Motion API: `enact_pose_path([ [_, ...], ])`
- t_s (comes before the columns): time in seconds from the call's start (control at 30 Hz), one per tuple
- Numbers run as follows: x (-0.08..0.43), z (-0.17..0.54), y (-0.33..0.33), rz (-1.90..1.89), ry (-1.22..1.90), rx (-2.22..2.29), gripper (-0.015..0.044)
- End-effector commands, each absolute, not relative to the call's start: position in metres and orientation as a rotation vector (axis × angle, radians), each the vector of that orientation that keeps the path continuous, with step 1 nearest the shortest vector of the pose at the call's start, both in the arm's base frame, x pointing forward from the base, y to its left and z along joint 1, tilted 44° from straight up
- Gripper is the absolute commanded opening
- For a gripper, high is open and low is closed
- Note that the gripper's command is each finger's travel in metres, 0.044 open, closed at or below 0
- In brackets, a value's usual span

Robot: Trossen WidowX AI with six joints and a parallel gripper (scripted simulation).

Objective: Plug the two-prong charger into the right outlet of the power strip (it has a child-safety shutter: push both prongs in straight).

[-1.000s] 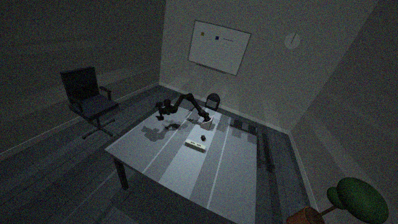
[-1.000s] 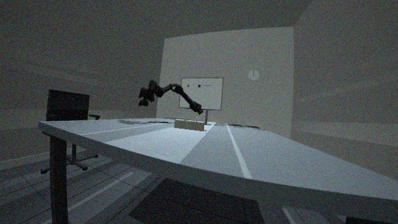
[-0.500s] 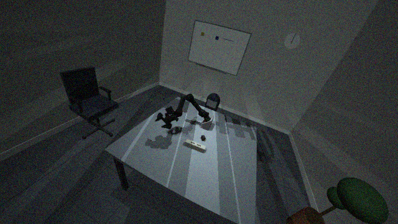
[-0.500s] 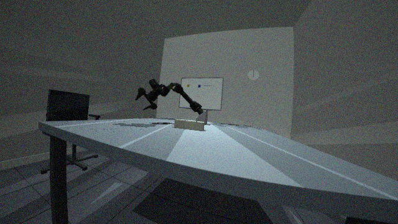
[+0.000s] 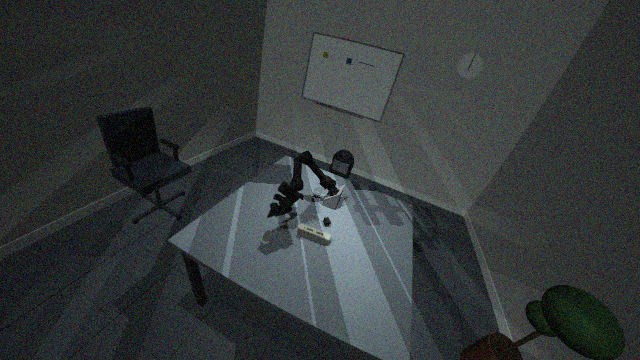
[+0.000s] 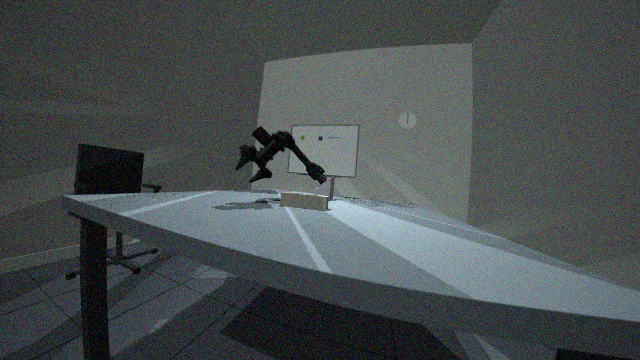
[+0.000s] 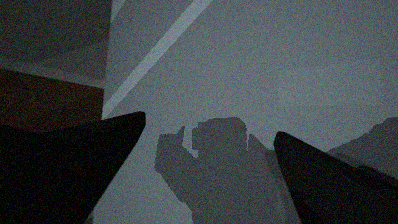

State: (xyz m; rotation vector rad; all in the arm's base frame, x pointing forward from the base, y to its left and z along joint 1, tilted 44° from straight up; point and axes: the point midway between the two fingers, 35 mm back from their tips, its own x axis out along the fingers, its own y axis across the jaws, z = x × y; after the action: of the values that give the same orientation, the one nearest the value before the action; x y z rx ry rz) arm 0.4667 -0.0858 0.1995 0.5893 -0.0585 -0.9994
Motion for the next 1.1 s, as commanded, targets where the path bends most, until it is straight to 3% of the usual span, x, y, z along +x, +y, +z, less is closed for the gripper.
enact_pose_path([
  [0.0, 0.464, 0.174, -0.066, -0.966, 0.092, 0.471, 0.0440],
  [0.43, 0.423, 0.080, 0.004, -0.762, 0.636, -0.023, 0.0440],
  [1.07, 0.309, -0.004, 0.053, -0.350, 1.266, -0.742, 0.0440],
])
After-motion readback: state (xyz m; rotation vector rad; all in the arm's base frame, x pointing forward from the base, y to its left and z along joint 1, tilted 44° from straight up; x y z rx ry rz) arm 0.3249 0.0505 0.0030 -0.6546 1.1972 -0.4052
